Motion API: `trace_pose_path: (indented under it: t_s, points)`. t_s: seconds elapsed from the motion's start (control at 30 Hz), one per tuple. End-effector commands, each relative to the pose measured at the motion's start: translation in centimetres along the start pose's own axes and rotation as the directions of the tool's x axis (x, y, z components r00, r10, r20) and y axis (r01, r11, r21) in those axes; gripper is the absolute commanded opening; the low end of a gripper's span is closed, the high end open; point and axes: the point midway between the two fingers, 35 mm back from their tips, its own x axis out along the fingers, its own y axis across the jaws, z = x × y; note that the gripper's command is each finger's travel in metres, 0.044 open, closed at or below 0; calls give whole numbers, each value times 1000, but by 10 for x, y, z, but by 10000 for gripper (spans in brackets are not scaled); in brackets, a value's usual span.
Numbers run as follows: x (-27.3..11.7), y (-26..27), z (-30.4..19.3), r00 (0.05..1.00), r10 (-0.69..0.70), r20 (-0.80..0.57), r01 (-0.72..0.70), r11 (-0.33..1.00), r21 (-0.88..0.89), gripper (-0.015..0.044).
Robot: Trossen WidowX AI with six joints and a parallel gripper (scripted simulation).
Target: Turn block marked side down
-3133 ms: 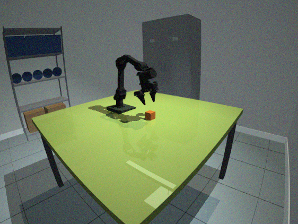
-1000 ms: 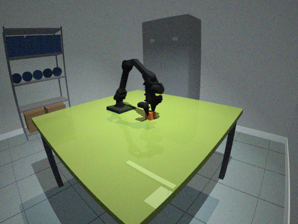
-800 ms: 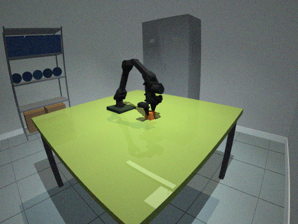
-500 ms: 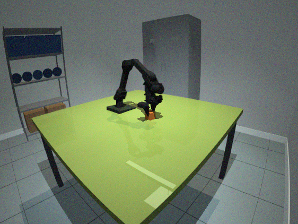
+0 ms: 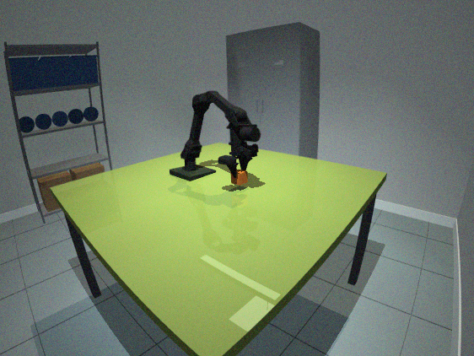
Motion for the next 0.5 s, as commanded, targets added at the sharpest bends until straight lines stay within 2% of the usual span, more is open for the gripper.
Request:
trace_pose_path:
  t_s: [0.0, 0.47]
  points:
    - [2, -1, -1, 999, -3, 39, 3, 1000, 1, 0]
    - [6, -1, -1, 967, -4, 256, 3, 1000, 3, 0]
